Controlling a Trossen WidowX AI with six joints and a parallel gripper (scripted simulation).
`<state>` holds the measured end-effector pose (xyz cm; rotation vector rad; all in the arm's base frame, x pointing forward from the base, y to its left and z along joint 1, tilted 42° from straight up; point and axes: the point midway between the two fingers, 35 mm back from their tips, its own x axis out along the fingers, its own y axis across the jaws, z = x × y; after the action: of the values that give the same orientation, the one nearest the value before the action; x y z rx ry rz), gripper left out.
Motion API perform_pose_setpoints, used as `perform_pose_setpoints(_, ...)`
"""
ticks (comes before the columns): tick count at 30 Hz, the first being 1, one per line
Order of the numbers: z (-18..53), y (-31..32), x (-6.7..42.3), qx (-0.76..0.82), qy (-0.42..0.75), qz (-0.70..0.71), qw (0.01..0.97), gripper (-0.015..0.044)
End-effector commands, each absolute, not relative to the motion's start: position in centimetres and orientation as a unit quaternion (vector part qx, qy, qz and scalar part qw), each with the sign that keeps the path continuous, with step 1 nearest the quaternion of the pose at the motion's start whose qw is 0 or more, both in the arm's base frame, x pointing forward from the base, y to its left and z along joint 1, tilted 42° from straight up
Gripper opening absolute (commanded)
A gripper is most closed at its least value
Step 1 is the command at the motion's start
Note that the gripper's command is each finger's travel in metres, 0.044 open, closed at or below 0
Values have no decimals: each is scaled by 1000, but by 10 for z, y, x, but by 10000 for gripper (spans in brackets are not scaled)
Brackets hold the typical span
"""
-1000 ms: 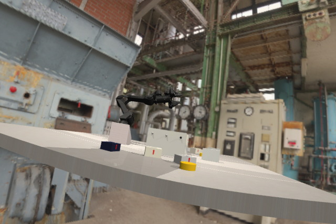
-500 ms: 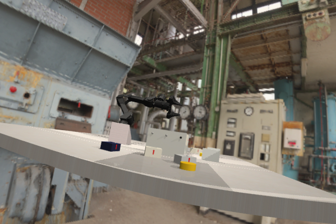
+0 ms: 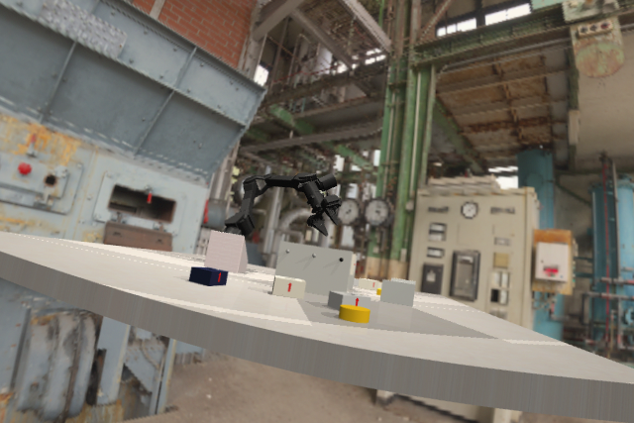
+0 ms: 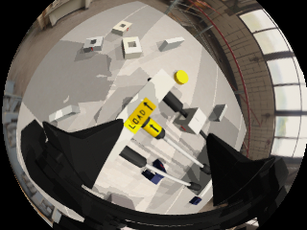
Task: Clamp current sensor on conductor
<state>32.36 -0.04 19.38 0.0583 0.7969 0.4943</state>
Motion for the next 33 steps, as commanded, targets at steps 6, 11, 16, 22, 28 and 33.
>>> perform_pose_setpoints(6, 189, -3, 309, 193, 446, 342, 804, 440)
perform_pose_setpoints(11, 189, -3, 309, 193, 446, 342, 804, 440)
perform_pose_setpoints(16, 189, -3, 309, 193, 446, 342, 804, 440)
perform_pose_setpoints(22, 189, -3, 309, 193, 446, 342, 804, 440)
perform_pose_setpoints(28, 186, -5, 309, 195, 449, 339, 803, 414)
perform_pose_setpoints(33, 120, -33, 285, 256, 514, 254, 778, 282)
